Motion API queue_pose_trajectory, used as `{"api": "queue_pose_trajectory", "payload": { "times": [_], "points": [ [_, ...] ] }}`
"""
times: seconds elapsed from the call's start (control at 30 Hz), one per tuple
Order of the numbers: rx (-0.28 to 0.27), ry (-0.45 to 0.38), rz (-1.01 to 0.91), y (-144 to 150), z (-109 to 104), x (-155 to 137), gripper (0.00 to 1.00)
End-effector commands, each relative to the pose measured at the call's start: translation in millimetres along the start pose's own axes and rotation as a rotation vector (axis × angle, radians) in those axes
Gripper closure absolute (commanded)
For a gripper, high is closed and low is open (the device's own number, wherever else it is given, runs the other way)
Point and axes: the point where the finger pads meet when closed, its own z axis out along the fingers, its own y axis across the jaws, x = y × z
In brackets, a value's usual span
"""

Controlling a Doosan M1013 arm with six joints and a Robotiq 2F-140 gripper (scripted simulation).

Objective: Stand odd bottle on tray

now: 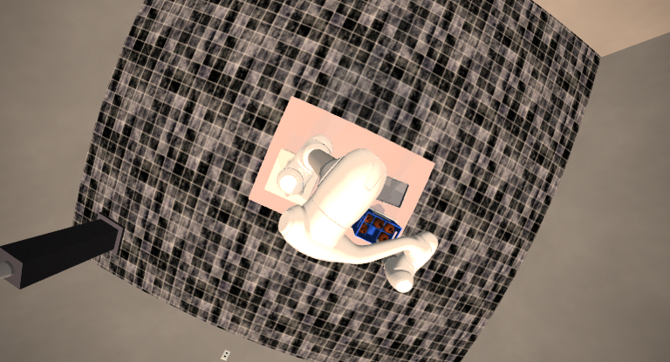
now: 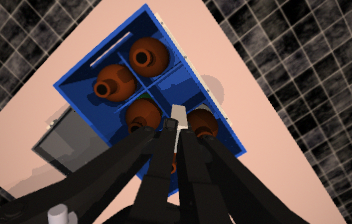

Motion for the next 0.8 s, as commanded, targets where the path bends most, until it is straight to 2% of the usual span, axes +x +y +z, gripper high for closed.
{"api": "queue_pose_trajectory", "payload": {
  "times": [0.0, 0.03, 0.77],
  "points": [
    [0.000, 0.000, 0.000, 0.0, -0.1, 0.0, 1.00],
    [0.000, 0.000, 0.000, 0.0, -0.1, 0.0, 0.62],
    [0.000, 0.000, 0.000, 0.0, -0.1, 0.0, 0.62]
  ]
}}
